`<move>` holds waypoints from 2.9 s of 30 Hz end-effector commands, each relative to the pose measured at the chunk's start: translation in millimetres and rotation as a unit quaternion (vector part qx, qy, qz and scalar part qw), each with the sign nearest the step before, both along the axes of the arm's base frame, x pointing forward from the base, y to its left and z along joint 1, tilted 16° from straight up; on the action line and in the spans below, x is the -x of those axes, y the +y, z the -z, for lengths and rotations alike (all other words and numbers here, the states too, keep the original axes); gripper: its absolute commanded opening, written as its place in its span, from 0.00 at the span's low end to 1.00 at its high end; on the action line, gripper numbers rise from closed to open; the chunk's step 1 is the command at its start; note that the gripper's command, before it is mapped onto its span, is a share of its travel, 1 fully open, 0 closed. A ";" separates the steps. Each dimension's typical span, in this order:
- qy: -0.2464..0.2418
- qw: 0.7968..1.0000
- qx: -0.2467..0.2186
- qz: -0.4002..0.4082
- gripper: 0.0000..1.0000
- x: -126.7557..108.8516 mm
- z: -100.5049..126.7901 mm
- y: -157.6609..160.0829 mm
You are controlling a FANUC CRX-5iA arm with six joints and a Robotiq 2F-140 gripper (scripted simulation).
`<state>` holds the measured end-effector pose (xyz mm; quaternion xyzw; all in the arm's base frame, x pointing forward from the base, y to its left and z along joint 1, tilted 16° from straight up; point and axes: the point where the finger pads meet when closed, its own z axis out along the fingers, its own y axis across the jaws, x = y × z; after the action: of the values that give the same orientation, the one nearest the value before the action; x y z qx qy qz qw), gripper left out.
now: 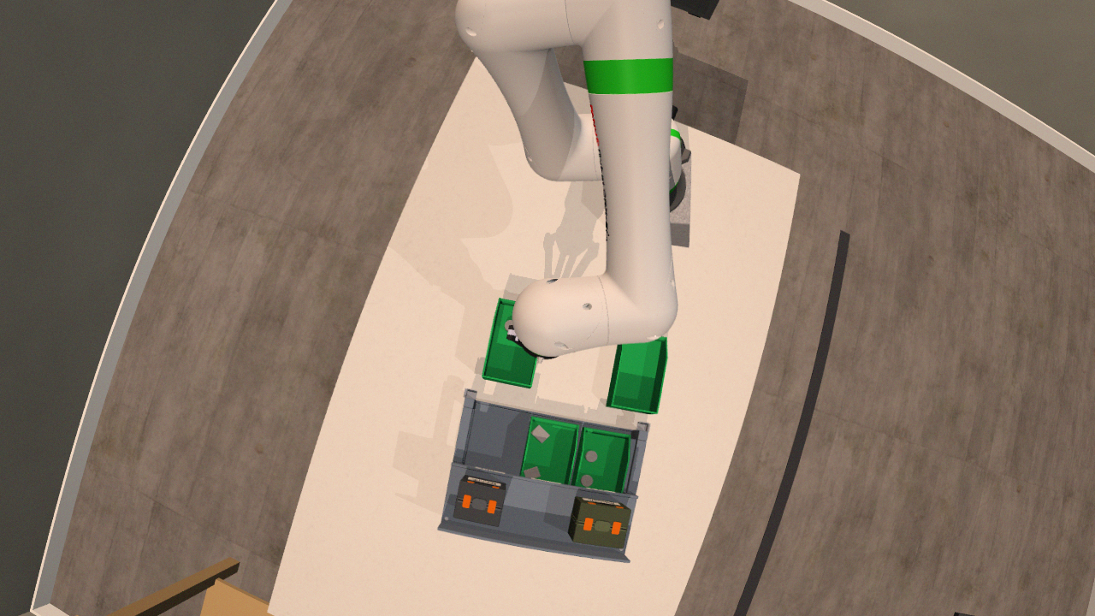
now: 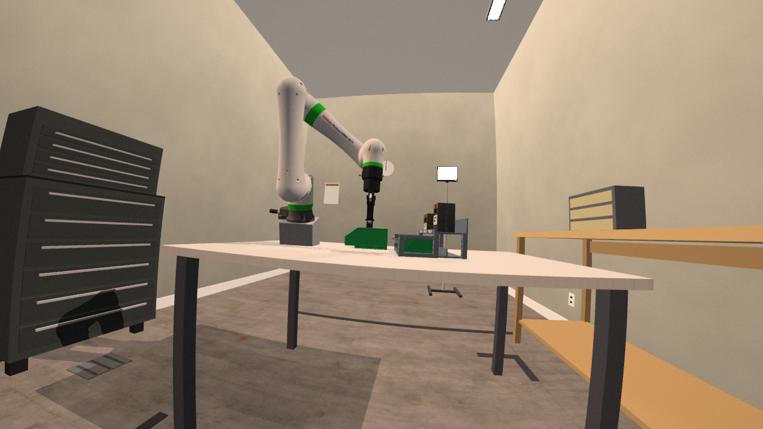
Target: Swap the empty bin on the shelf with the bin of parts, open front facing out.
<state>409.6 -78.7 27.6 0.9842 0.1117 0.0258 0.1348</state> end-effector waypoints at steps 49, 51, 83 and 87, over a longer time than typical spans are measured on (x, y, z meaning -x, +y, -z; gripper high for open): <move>0.103 0.994 0.024 0.029 0.10 -45.1 -10.9 13.0; 0.103 0.994 0.024 0.029 0.10 -45.1 -10.9 13.0; 0.103 0.994 0.024 0.029 0.10 -49.6 -11.0 14.0; 0.103 0.994 0.024 0.029 0.10 -51.7 -11.0 14.5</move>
<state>460.0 -64.5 37.8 0.9810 0.0963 -0.0828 0.1470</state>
